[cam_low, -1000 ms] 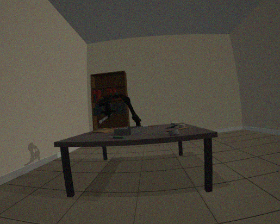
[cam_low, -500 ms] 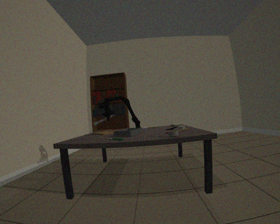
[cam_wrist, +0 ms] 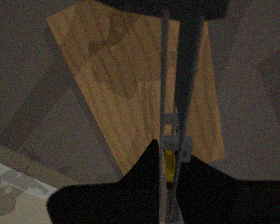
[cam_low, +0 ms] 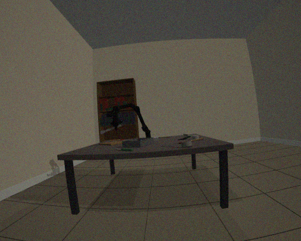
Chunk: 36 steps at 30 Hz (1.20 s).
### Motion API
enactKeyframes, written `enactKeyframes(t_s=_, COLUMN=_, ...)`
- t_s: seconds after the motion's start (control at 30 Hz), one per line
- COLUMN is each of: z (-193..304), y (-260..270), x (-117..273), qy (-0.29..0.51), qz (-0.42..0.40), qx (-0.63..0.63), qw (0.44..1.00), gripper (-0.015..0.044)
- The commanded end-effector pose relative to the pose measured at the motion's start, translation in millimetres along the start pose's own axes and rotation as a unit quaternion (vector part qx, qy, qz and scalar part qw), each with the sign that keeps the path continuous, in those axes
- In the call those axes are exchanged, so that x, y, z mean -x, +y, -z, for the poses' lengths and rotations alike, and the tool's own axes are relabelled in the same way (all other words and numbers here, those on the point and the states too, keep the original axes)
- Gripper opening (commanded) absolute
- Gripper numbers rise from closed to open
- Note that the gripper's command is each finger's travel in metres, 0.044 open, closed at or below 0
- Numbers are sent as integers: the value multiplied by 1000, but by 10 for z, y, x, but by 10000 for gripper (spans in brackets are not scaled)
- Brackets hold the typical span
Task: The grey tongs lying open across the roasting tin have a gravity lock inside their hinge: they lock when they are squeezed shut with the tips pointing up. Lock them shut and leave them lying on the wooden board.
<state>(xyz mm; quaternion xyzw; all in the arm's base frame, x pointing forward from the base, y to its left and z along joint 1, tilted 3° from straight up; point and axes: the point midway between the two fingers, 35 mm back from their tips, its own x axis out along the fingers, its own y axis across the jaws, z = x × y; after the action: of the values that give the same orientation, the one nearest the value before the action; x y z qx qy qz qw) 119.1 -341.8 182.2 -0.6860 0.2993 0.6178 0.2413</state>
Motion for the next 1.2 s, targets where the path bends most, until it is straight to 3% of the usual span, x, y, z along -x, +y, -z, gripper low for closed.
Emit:
enactKeyframes(t_s=0.0, z=30, y=33, x=6, qy=40, qz=3, qx=-14, qw=999, gripper=-150)
enactKeyframes(t_s=1.17, z=60, y=199, x=-72, qy=343, qz=20, qx=-51, qw=938, gripper=-150)
